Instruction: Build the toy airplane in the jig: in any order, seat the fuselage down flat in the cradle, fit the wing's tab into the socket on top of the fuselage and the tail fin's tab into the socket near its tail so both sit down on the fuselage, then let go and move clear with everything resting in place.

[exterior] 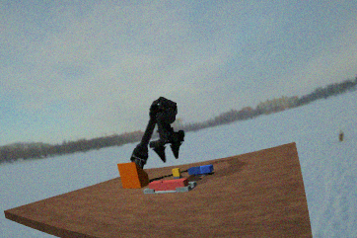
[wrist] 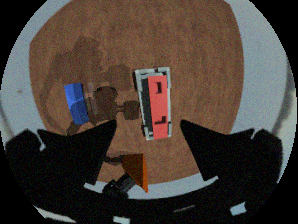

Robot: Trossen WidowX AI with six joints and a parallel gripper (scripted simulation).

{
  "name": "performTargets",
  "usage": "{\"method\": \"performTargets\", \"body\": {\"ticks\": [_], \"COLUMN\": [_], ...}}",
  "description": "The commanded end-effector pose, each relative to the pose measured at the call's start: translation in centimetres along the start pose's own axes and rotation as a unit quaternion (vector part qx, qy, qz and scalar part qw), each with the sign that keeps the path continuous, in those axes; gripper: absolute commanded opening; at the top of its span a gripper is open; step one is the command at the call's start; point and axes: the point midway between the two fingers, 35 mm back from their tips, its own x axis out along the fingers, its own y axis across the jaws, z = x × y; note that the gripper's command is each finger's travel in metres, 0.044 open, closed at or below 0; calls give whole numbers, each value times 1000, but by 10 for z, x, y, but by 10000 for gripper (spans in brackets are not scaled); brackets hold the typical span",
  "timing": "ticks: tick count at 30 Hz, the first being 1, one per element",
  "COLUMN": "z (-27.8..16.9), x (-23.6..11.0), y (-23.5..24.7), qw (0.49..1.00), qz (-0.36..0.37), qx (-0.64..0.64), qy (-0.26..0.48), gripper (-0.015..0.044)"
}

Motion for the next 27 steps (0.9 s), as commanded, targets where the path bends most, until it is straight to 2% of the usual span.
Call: {"method": "performTargets", "body": {"ticks": [1, 6, 11, 18, 22, 27], "z": [17, 19, 2, 1, 1, 0], "x": [1, 7, 15, 15, 47, 51], "y": [67, 155, 229, 233, 234, 234], "qw": [1000, 1000, 1000, 1000, 1000, 1000], "qz": [-6, -1, 15, 16, 17, 17], "qx": [-10, -12, -15, -15, -15, -15], "qy": [-2, -4, 2, 3, 2, 2], "gripper": [440, 440, 440, 440, 440, 440]}}
